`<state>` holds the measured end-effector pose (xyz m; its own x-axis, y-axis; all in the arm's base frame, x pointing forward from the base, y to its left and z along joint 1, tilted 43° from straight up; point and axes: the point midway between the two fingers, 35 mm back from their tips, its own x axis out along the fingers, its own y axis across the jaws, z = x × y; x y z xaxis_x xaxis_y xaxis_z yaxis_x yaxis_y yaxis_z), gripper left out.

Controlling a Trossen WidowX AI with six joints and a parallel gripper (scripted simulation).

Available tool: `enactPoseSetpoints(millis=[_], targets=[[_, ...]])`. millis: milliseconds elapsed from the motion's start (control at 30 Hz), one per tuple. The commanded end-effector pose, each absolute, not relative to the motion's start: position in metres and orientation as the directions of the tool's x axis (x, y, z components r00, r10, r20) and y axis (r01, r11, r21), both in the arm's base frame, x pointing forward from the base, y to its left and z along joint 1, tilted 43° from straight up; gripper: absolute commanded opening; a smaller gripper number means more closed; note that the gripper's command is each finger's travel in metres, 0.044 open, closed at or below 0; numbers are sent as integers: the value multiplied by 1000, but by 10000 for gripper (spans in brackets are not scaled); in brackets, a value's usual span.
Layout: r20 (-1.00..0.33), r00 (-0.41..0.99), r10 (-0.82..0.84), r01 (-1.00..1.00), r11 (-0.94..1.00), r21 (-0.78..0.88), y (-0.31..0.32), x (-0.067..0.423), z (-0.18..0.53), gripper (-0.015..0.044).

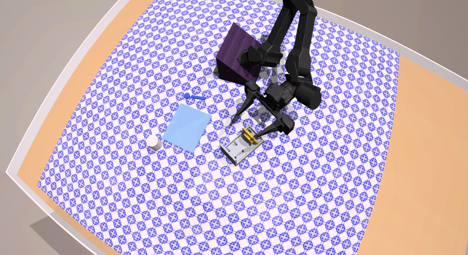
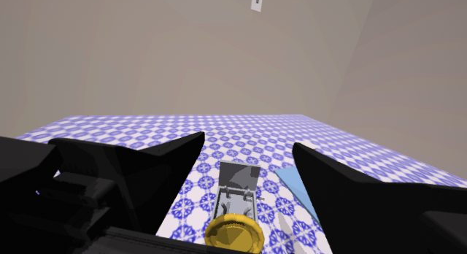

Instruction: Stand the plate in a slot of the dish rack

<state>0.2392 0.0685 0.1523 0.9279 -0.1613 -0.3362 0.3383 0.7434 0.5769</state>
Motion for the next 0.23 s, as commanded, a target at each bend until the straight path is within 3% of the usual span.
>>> enactPoseSetpoints(millis=[0,200], targets=[[-377,910,-172,358,783,508,65,244,150,400],[-480,853,-205,396,853,340,55,254,140,400]])
